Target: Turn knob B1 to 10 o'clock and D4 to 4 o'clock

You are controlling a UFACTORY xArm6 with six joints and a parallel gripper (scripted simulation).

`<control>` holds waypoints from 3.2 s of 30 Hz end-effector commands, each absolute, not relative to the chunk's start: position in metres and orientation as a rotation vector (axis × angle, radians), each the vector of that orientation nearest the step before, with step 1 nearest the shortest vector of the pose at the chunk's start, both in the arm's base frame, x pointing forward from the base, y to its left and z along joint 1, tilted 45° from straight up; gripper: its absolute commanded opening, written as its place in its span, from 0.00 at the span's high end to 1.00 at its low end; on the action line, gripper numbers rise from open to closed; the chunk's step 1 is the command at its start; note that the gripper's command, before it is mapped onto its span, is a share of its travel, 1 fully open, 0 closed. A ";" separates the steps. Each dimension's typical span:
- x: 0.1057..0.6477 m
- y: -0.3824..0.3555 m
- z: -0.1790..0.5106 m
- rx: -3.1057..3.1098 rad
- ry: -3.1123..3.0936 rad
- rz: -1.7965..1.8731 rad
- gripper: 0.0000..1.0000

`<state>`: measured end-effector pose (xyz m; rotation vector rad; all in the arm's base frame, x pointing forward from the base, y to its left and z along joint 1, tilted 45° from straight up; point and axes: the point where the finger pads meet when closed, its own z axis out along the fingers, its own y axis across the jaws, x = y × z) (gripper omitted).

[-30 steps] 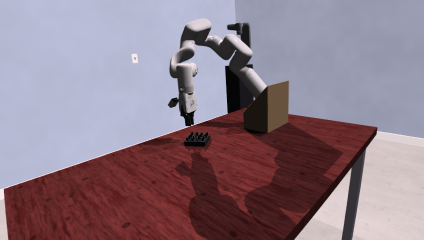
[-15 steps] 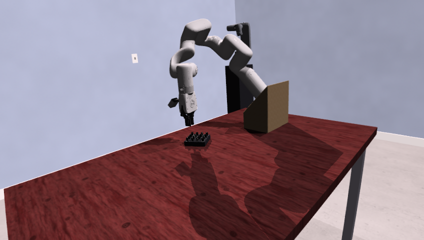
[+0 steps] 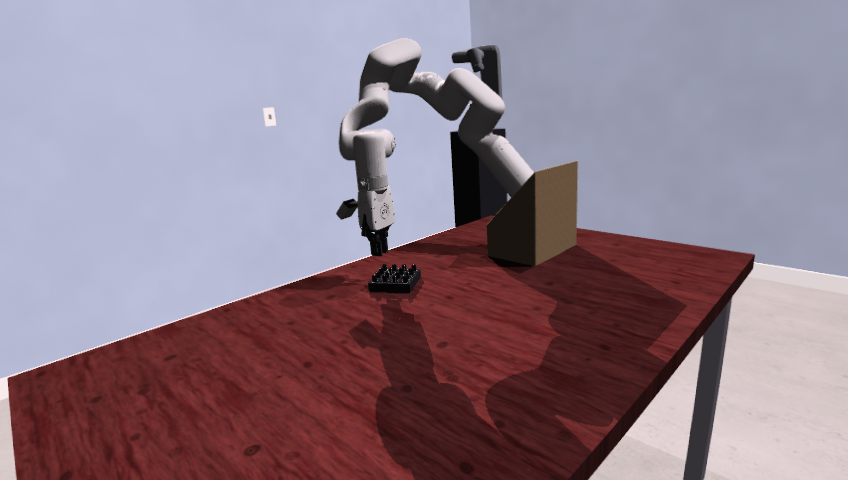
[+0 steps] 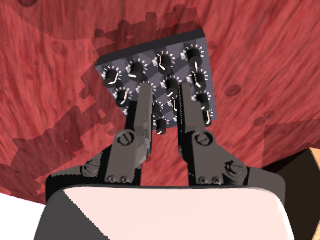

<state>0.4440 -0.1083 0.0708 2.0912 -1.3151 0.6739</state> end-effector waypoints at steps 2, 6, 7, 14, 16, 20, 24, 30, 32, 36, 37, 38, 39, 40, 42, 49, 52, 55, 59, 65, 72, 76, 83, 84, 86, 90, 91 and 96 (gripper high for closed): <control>0.446 -0.111 0.068 2.093 -1.315 0.677 0.81; 0.446 -0.113 0.066 2.093 -1.315 0.677 0.81; 0.446 -0.114 0.065 2.093 -1.315 0.677 0.81; 0.447 -0.121 0.058 2.093 -1.315 0.677 0.81; 0.448 -0.123 0.056 2.093 -1.315 0.677 0.81; 0.448 -0.125 0.054 2.093 -1.315 0.677 0.81; 0.449 -0.127 0.052 2.093 -1.315 0.677 0.81; 0.449 -0.130 0.049 2.093 -1.315 0.677 0.81; 0.449 -0.130 0.048 2.093 -1.315 0.677 0.81; 0.449 -0.131 0.048 2.093 -1.315 0.677 0.81; 0.449 -0.131 0.048 2.093 -1.315 0.677 0.81; 0.449 -0.131 0.048 2.093 -1.315 0.677 0.81; 0.449 -0.131 0.048 2.093 -1.315 0.677 0.81; 0.449 -0.131 0.048 2.093 -1.315 0.677 0.81; 0.449 -0.131 0.047 2.093 -1.315 0.677 0.81; 0.449 -0.131 0.047 2.093 -1.315 0.677 0.81; 0.449 -0.131 0.047 2.093 -1.315 0.677 0.81; 0.449 -0.131 0.047 2.093 -1.315 0.677 0.81; 0.449 -0.131 0.047 2.093 -1.315 0.677 0.81; 0.449 -0.131 0.047 2.093 -1.315 0.677 0.81; 0.449 -0.131 0.047 2.093 -1.315 0.677 0.81; 0.449 -0.131 0.047 2.093 -1.315 0.677 0.81; 0.449 -0.132 0.047 2.093 -1.315 0.677 0.81; 0.450 -0.132 0.047 2.093 -1.315 0.677 0.81; 0.450 -0.133 0.046 2.093 -1.315 0.677 0.81; 0.450 -0.133 0.045 2.093 -1.315 0.677 0.81; 0.450 -0.134 0.045 2.093 -1.315 0.677 0.81; 0.450 -0.136 0.042 2.093 -1.315 0.677 0.81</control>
